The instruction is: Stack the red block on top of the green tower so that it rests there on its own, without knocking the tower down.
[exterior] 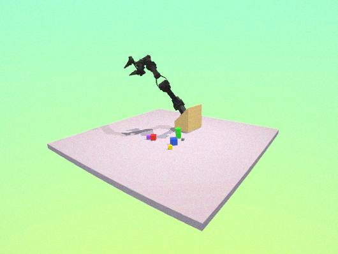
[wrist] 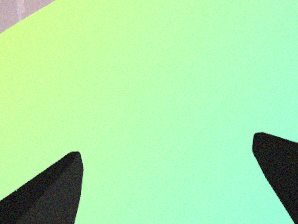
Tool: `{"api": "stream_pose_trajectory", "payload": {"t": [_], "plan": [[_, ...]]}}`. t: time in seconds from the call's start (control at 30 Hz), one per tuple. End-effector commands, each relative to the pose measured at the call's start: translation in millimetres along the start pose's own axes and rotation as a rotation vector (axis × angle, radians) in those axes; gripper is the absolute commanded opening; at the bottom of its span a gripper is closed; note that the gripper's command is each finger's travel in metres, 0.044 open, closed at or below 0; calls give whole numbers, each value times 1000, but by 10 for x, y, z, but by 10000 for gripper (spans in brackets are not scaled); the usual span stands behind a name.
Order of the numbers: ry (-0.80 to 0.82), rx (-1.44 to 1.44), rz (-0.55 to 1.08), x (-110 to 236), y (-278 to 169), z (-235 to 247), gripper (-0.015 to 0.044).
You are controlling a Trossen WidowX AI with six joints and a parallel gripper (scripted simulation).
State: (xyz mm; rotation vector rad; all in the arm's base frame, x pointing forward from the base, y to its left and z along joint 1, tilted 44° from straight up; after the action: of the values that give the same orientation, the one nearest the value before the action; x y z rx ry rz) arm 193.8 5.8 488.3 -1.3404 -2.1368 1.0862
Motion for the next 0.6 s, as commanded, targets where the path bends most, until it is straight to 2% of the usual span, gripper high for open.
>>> {"api": "stream_pose_trajectory", "payload": {"t": [0.0, 0.1, 0.33, 0.57], "plan": [[-3, -4, 0, 4, -8, 0, 426], [-57, -76, -9, 66, -132, 8, 440], [-297, -446, -91, 303, -600, 79, 440], [-483, -804, -188, 391, -1057, 293, 440]]}}
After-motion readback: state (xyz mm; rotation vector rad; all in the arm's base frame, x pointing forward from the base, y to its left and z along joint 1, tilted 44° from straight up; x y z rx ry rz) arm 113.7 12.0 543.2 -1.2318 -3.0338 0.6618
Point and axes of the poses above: the point midway between the two fingers, 35 mm back from their tips, its own x axis back along the fingers, its own z axis across the jaws, y = z × x, the point moved 8 cm from there along x, back along the fingers, and after that the axes turned 14 degrees about -x, right-handed, at the moved point
